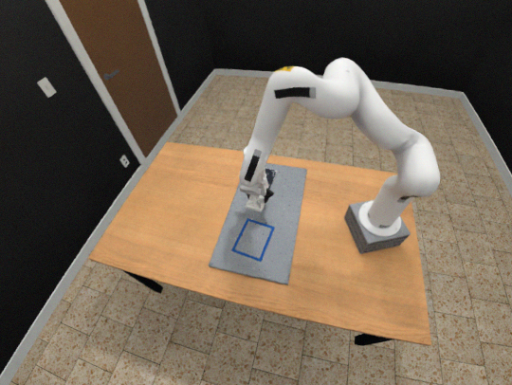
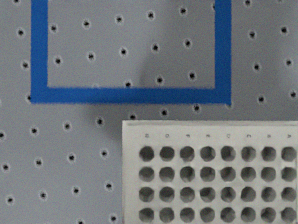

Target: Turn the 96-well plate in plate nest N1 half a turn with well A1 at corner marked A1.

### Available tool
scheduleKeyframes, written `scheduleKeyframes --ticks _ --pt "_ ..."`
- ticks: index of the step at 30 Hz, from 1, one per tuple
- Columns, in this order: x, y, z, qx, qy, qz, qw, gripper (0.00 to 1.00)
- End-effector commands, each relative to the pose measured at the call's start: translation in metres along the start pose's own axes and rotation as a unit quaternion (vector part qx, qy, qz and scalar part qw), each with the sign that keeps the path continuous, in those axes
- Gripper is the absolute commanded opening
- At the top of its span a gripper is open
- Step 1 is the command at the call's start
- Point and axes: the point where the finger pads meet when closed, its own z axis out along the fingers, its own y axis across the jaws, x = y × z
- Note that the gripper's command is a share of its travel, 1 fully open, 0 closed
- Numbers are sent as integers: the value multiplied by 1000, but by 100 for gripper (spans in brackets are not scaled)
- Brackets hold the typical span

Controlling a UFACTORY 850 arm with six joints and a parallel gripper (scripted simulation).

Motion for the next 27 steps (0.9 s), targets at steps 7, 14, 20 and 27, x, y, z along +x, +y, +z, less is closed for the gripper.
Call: scheduleKeyframes --ticks 7,14,20,27 --pt "25 -5 0 -1 0 0 1000 0" --pt "47 -11 1 -1 0 0 1000 0" --pt "64 -15 1 -1 0 0 1000 0" --pt "83 -19 2 -1 0 0 1000 0"
